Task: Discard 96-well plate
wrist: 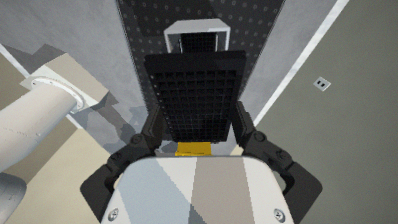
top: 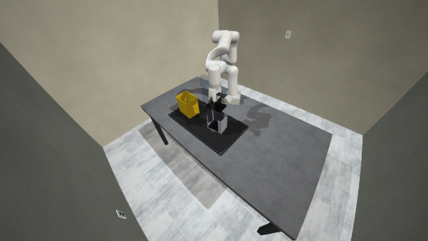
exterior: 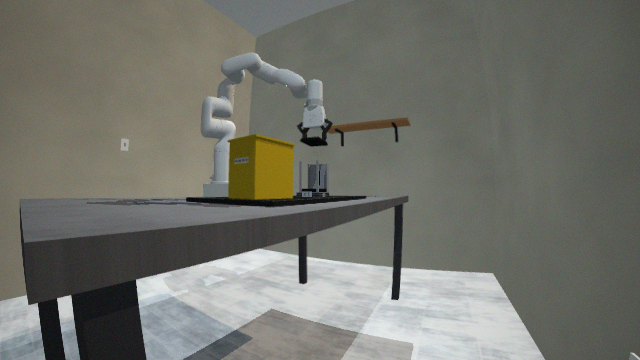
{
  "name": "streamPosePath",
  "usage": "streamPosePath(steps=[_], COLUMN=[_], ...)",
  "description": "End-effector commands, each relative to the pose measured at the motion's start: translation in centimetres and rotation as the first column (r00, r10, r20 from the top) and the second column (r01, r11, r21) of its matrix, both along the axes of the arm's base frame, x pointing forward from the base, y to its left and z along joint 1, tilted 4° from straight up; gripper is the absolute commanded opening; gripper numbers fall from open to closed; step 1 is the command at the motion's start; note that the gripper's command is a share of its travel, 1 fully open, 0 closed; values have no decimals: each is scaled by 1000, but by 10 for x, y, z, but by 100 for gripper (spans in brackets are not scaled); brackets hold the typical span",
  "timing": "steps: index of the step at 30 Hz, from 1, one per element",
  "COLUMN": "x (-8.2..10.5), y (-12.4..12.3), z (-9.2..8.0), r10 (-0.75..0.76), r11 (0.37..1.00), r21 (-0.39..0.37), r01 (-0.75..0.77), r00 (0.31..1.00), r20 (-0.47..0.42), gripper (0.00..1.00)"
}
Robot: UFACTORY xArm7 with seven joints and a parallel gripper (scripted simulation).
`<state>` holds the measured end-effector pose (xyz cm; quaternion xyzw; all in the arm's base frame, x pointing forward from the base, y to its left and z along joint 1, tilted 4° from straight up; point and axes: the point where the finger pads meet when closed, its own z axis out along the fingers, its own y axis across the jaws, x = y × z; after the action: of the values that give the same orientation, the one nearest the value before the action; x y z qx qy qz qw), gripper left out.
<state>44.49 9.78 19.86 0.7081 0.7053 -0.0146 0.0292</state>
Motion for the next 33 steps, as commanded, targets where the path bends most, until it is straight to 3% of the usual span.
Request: streamPosePath(steps=[1,9,33], x=[1,-2,-10], y=[0,-23,-89], z=[2,2,3], r10=[0,-218,-218], r11=[1000,976,976], r21=[0,7,7], r01=[0,218,218], r00=[1000,976,976], r20=[5,18,18], gripper=[0,0,0])
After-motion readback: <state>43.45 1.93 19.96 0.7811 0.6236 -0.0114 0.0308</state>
